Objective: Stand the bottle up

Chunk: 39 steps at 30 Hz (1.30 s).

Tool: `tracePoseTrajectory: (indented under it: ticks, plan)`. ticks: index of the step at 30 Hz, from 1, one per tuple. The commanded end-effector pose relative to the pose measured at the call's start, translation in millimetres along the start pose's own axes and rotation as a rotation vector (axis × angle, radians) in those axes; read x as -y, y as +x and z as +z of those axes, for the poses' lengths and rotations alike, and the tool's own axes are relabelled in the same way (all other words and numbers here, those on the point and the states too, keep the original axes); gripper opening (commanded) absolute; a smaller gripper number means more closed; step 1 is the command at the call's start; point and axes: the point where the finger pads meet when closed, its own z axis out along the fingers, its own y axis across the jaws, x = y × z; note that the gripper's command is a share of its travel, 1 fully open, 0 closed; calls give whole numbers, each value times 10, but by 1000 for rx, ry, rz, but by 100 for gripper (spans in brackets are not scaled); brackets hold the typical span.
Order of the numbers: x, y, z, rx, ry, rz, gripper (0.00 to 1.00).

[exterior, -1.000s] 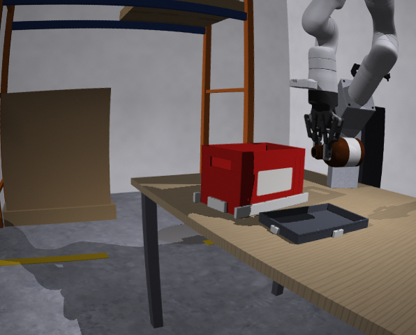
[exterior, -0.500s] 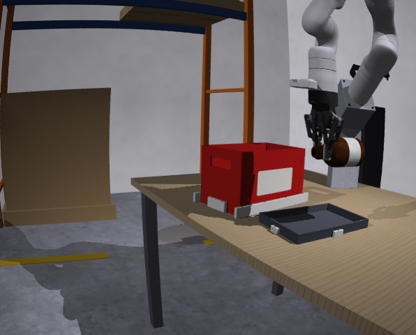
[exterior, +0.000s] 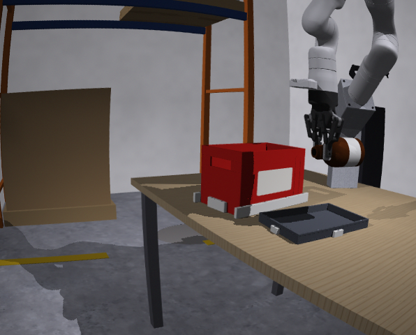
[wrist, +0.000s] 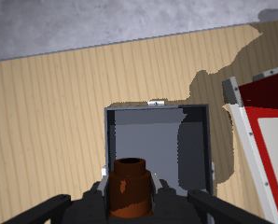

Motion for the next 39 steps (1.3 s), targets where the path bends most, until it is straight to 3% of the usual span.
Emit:
tracePoseTrajectory:
  ticks: [1, 25, 39]
  plan:
    - [-3, 4, -3, -1, 0, 1, 0]
    - [-3, 3, -3, -1, 0, 247, 0]
    - [-3, 4, -3, -1, 0, 262, 0]
